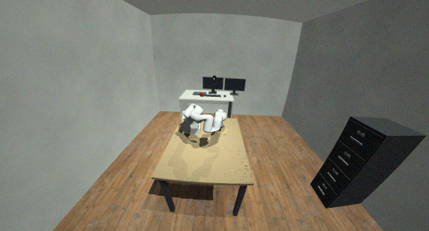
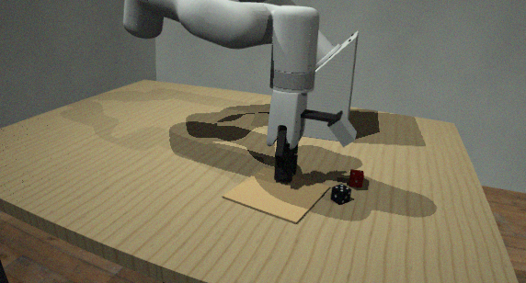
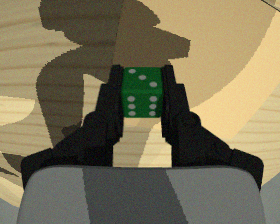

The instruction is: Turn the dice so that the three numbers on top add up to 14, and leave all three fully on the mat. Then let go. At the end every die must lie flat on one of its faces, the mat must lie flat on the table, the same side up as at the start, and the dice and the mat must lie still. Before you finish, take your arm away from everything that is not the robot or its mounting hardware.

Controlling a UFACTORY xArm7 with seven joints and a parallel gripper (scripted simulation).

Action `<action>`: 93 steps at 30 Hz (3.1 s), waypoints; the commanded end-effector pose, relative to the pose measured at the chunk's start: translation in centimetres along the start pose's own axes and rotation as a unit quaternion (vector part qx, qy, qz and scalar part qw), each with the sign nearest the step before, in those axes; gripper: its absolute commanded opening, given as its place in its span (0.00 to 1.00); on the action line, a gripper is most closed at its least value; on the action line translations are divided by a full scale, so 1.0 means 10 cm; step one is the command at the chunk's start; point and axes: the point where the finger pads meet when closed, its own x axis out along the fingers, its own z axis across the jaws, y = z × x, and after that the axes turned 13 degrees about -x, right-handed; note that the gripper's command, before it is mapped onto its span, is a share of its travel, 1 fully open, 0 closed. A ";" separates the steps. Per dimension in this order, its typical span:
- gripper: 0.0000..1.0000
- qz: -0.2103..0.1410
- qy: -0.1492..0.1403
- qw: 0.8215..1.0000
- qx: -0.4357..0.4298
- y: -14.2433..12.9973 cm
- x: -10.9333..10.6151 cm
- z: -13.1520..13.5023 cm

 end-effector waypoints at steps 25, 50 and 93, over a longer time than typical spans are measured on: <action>0.21 0.001 -0.002 1.000 0.000 0.01 -0.02 0.01; 0.21 0.001 -0.002 1.000 0.000 0.01 0.02 0.01; 0.33 0.001 -0.002 1.000 0.000 0.01 0.02 0.01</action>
